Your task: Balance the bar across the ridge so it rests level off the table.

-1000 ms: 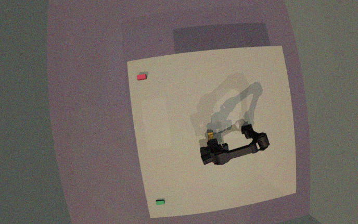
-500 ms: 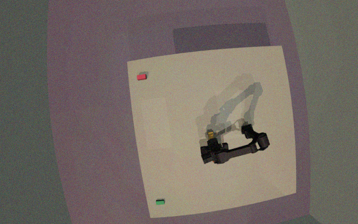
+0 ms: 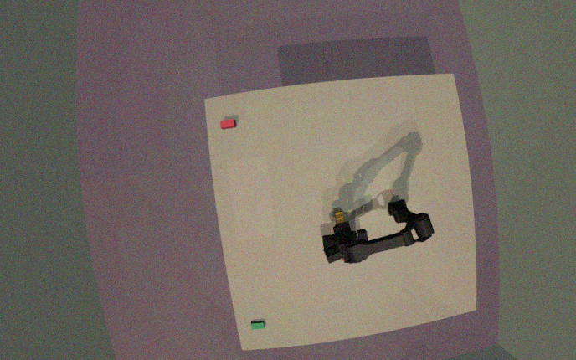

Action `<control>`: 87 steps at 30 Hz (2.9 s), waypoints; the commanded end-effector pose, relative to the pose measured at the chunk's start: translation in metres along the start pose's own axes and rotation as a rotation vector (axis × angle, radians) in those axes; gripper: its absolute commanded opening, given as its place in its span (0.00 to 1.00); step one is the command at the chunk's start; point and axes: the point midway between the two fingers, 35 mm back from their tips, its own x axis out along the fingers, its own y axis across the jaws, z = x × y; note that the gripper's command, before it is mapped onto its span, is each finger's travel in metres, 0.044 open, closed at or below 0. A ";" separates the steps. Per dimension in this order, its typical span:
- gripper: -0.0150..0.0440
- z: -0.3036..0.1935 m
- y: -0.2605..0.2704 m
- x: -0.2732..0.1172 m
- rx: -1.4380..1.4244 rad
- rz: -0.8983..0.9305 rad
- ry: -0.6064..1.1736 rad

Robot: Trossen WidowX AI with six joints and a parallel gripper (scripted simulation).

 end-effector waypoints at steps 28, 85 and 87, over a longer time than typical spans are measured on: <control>0.25 -0.001 0.000 0.003 0.007 0.000 0.004; 0.25 -0.001 0.000 0.007 0.007 0.000 0.004; 0.25 -0.001 0.000 0.008 0.007 0.000 0.004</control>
